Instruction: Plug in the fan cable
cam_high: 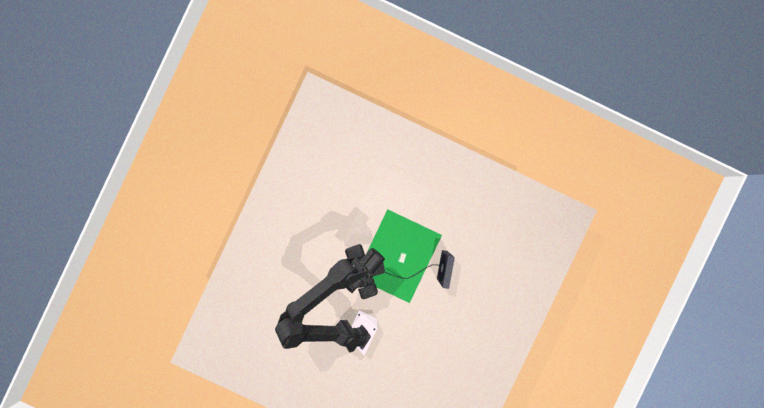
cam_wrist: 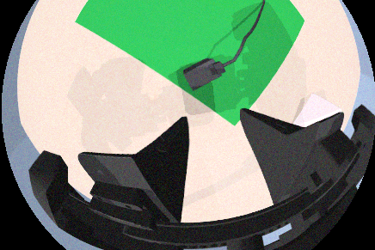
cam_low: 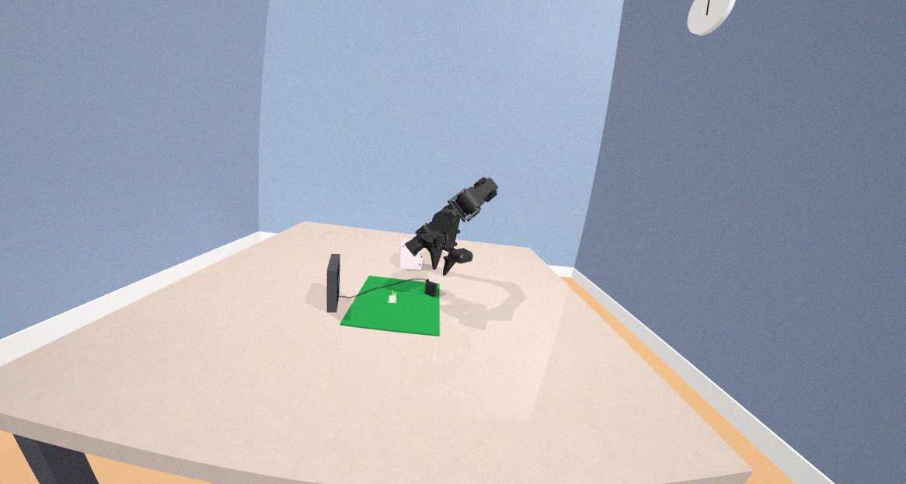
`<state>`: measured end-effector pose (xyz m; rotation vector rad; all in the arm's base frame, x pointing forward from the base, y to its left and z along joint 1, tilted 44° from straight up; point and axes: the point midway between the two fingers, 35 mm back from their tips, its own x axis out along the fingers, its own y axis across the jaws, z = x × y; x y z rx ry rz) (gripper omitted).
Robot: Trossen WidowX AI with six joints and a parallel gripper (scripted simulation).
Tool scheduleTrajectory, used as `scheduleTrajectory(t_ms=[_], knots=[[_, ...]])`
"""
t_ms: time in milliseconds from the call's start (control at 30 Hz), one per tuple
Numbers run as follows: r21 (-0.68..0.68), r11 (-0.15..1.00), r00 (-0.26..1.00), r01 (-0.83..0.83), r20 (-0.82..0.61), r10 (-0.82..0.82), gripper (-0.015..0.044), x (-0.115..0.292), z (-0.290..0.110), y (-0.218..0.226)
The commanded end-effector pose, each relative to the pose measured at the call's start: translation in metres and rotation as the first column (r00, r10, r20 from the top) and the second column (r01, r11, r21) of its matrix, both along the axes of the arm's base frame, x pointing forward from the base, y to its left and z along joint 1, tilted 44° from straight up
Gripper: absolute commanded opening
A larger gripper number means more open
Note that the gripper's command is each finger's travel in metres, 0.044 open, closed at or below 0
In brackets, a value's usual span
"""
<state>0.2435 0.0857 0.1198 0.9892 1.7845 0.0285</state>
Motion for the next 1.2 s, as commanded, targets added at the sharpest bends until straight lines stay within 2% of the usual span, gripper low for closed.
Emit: scheduleTrajectory(t_ms=[0, 67, 200, 367, 400, 567, 733, 800, 1067, 1167], knots=[[0.071, 0.997, 1.0, 0.005, 0.024, -0.007, 0.0205, 0.007, 0.007, -0.002], [0.017, 1.0, 1.0, 0.003, 0.005, -0.003, 0.0205, 0.001, 0.001, -0.001], [0.025, 1.0, 1.0, -0.009, 0.017, 0.008, 0.031, 0.002, 0.002, -0.001], [0.026, 0.957, 0.923, -0.289, 0.274, 0.271, 0.044, 0.01, 0.013, -0.014], [0.015, 0.936, 0.886, -0.351, 0.33, 0.326, 0.044, 0.012, 0.015, -0.017], [-0.099, 0.782, 0.606, -0.616, 0.575, 0.55, 0.044, 0.02, 0.027, -0.033], [-0.29, 0.564, 0.213, -0.773, 0.719, 0.661, 0.044, 0.026, 0.04, -0.049], [-0.364, 0.486, 0.071, -0.794, 0.74, 0.669, 0.044, 0.027, 0.045, -0.056], [-0.572, 0.273, -0.313, -0.774, 0.719, 0.62, 0.044, 0.031, 0.055, -0.07], [-0.59, 0.255, -0.345, -0.767, 0.712, 0.611, 0.044, 0.031, 0.056, -0.071]])
